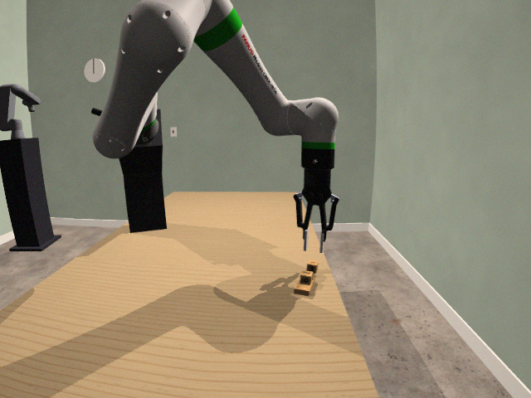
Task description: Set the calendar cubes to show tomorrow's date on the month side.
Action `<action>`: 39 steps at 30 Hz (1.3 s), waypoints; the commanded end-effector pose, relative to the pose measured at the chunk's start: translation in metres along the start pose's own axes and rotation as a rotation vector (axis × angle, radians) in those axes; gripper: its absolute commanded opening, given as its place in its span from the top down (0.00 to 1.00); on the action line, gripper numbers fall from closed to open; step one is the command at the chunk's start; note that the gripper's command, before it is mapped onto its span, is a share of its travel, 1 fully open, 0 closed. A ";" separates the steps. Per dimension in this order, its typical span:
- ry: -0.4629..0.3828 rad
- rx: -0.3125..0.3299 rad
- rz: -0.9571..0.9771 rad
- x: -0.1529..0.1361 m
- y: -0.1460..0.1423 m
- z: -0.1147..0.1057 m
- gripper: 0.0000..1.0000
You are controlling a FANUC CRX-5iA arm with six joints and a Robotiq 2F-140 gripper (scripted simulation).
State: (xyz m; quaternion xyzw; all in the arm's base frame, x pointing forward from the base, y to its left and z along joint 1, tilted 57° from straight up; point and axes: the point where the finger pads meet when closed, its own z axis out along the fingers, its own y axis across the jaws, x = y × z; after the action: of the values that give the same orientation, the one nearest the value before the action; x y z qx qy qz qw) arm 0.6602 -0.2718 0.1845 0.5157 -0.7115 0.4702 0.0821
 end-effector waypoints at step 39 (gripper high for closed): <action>0.000 0.000 0.000 0.000 0.000 0.033 0.65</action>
State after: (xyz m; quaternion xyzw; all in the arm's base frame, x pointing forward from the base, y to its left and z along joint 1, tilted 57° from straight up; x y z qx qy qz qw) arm 0.6723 -0.2964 0.1667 0.5157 -0.7114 0.4703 0.0820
